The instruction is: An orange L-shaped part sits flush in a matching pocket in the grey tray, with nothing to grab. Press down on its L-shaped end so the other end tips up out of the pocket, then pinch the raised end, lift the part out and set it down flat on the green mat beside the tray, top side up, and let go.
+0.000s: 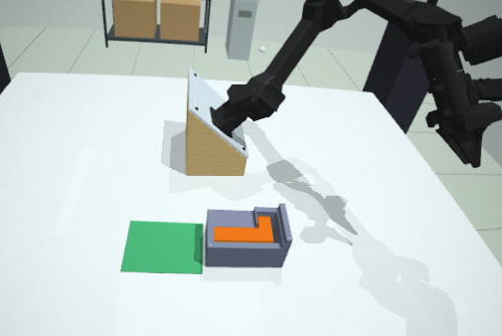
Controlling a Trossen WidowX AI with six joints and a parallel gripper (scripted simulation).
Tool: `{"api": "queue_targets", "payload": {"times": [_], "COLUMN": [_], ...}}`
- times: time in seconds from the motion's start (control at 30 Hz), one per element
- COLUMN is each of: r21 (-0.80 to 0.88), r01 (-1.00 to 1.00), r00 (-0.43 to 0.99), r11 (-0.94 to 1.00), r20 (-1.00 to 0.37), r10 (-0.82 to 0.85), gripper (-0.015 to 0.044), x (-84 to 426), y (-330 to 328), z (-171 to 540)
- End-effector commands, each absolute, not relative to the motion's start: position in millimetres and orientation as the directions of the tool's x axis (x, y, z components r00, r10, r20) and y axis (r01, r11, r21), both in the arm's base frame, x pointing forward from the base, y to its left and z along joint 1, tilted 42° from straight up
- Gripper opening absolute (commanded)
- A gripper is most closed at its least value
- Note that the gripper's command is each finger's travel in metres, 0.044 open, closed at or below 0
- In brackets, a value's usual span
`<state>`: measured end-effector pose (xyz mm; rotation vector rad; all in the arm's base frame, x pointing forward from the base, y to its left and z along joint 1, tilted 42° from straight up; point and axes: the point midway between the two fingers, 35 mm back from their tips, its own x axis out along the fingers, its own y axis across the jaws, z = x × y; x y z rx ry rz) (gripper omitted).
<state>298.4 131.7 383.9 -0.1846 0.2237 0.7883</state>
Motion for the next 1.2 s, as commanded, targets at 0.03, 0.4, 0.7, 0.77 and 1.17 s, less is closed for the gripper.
{"api": "queue_targets", "payload": {"times": [0.03,0.4,0.7,0.77,1.17], "r21": [0.15,0.643,0.668,0.668,0.67], "r01": [-0.643,0.005,0.107,0.107,0.106], "r00": [0.605,0.12,0.063,0.063,0.063], "r11": [0.751,0.766,0.737,0.737,0.735], "r20": [-0.502,-0.761,-0.744,-0.744,-0.742], "r10": [0.618,0.637,0.665,0.665,0.667], "gripper": [0.018,0.018,0.018,0.018,0.018], "x": [325.3,282.3,270.8,270.8,275.3], "y": [102.1,21.3,15.7,15.7,65.4], "z": [298.5,124.0,112.4,112.4,57.8]}}
